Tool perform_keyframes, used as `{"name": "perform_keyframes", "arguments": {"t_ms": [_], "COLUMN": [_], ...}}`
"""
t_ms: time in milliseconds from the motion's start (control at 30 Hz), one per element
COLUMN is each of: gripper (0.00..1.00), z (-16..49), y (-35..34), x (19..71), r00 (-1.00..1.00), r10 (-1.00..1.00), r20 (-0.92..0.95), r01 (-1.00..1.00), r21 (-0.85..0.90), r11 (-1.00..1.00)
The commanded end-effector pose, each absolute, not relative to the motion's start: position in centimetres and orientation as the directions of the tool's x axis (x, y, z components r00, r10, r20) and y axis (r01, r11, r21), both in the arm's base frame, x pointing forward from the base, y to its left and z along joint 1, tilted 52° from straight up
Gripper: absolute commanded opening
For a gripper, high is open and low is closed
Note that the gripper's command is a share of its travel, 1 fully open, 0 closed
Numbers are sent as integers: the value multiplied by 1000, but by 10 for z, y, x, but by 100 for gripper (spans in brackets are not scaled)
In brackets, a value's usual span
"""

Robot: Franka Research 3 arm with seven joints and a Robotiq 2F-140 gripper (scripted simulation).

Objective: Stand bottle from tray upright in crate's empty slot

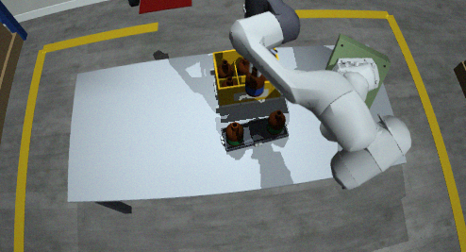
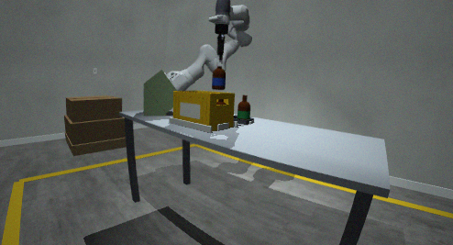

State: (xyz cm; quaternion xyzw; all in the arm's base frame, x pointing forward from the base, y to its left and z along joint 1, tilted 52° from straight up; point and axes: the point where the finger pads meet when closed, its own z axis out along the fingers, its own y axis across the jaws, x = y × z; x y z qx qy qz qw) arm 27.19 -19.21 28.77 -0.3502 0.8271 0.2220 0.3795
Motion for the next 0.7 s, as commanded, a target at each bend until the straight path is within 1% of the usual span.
{"name": "perform_keyframes", "arguments": {"t_ms": [0,667], "gripper": [0,0], "z": [286,261], "y": [-200,-228], "x": [274,279], "r00": [-436,-436], "r10": [-437,-437], "r20": [-787,-787], "r01": [-761,-761], "r21": [62,62], "r11": [646,646]}}
